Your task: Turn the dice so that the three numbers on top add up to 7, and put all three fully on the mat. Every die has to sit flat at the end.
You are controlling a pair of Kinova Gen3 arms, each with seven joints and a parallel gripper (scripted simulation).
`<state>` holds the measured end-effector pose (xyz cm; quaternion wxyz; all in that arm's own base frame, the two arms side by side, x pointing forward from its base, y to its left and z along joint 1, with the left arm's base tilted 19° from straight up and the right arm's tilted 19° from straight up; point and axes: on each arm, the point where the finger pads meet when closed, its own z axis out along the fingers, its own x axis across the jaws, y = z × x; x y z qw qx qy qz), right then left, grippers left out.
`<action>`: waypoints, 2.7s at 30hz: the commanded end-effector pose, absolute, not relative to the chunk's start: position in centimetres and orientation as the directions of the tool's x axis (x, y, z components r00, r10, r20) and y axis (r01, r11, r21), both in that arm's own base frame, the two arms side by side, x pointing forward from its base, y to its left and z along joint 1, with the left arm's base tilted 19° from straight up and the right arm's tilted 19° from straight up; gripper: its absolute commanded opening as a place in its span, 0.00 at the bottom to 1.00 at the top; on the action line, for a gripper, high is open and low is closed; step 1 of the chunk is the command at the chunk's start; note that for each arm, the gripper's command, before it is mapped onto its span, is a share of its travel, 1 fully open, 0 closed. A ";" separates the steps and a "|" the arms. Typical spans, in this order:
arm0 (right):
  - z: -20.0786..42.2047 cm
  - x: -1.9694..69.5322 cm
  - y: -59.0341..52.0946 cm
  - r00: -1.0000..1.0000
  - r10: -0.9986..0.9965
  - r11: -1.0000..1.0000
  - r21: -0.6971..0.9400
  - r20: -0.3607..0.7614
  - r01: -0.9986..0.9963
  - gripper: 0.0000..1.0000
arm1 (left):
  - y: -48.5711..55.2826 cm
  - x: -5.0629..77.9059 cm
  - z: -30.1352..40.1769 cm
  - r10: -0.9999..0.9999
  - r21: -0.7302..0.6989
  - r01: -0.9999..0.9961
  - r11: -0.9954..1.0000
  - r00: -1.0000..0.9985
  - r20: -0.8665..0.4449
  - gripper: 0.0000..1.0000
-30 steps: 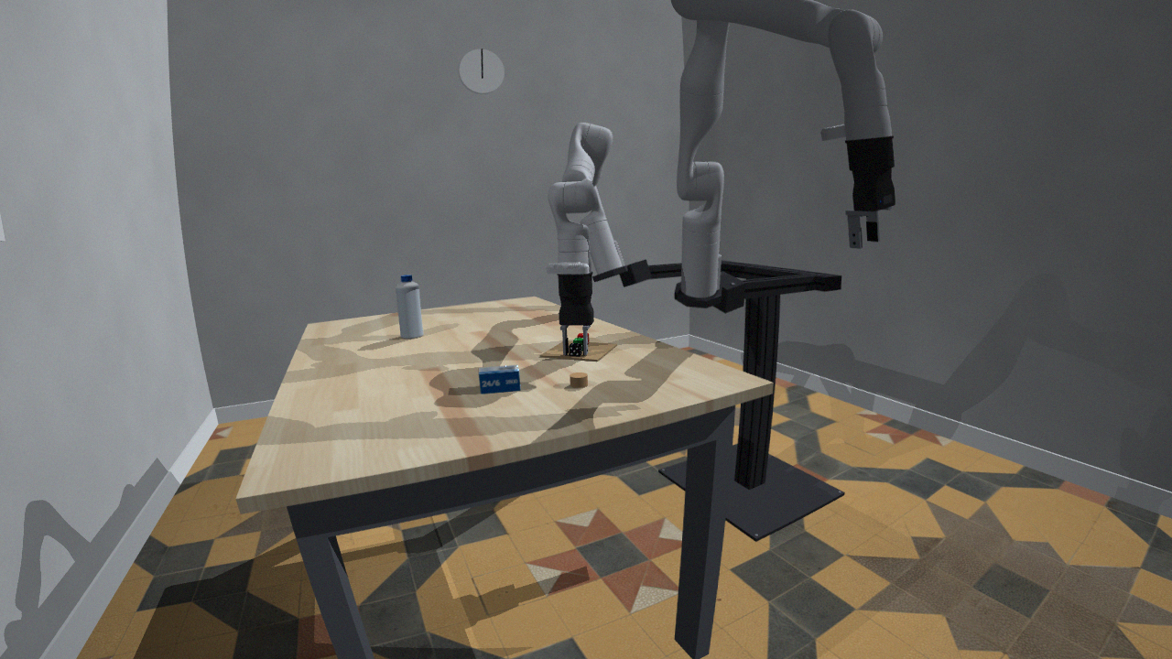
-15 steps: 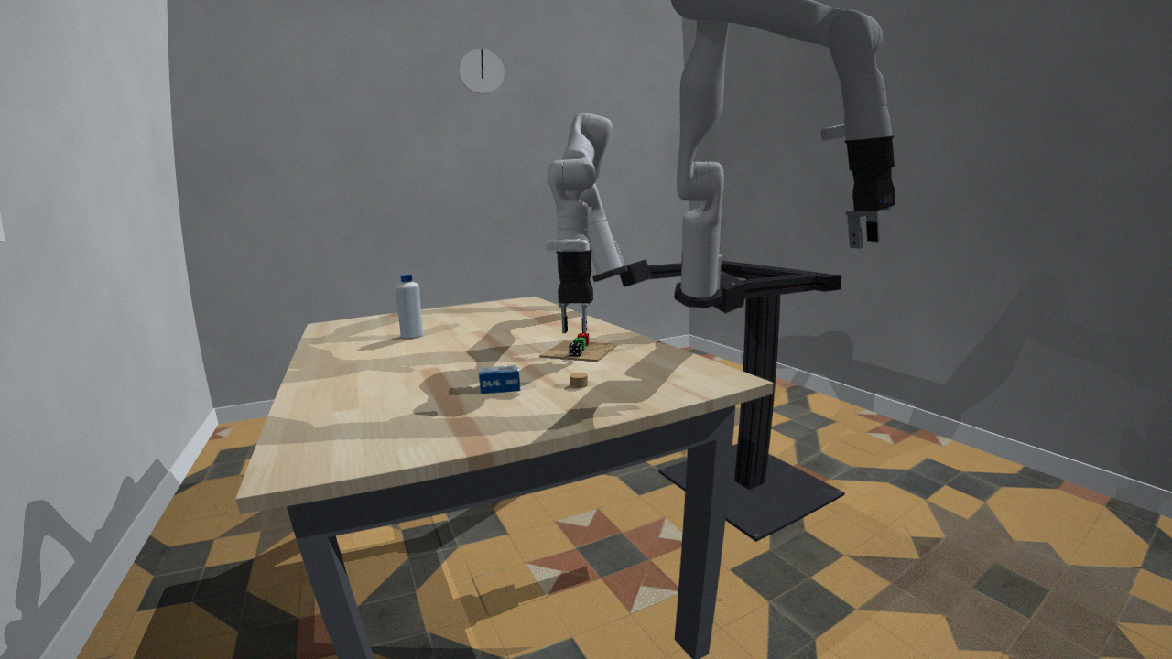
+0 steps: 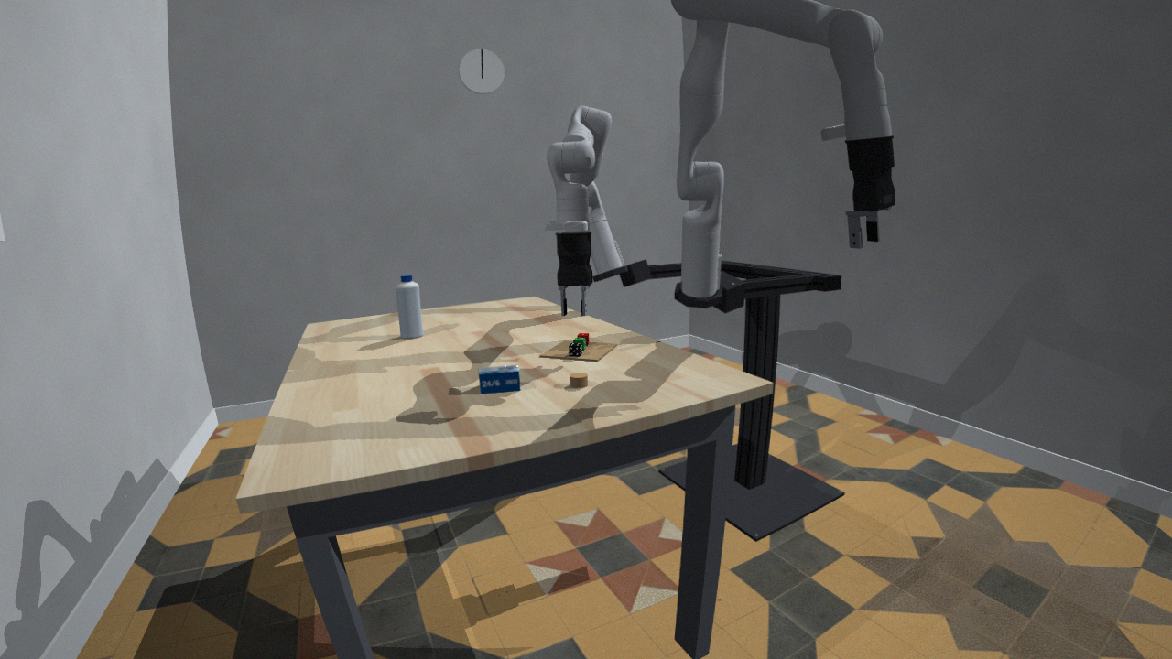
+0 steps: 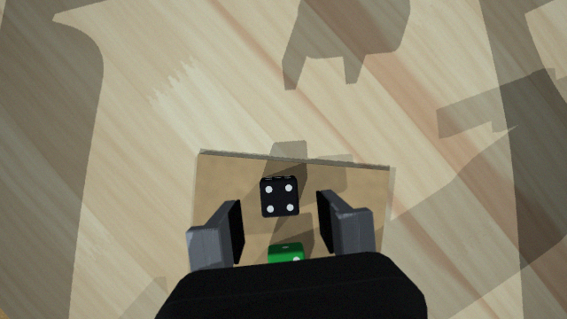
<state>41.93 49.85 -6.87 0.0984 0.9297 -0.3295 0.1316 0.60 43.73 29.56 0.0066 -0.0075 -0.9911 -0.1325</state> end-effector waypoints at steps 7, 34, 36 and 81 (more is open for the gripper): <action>-6.7 41.9 50.0 0.748 -0.587 -0.764 0.094 0.309 -0.638 1.00 | 43.7 0.6 29.6 0.013 0.264 0.016 0.964 -1.000 0.015 1.00; -4.0 41.4 50.8 0.748 -0.587 -0.764 0.094 0.309 -0.638 1.00 | 43.7 0.6 29.6 0.013 0.264 0.016 0.964 -1.000 0.015 1.00; -3.0 41.2 51.0 0.748 -0.587 -0.764 0.094 0.309 -0.638 1.00 | 43.7 0.6 29.6 0.013 0.264 0.016 0.964 -1.000 0.015 1.00; 1.3 40.4 52.2 0.748 -0.587 -0.764 0.094 0.309 -0.638 1.00 | 43.7 0.6 29.6 0.013 0.264 0.016 0.964 -1.000 0.015 1.00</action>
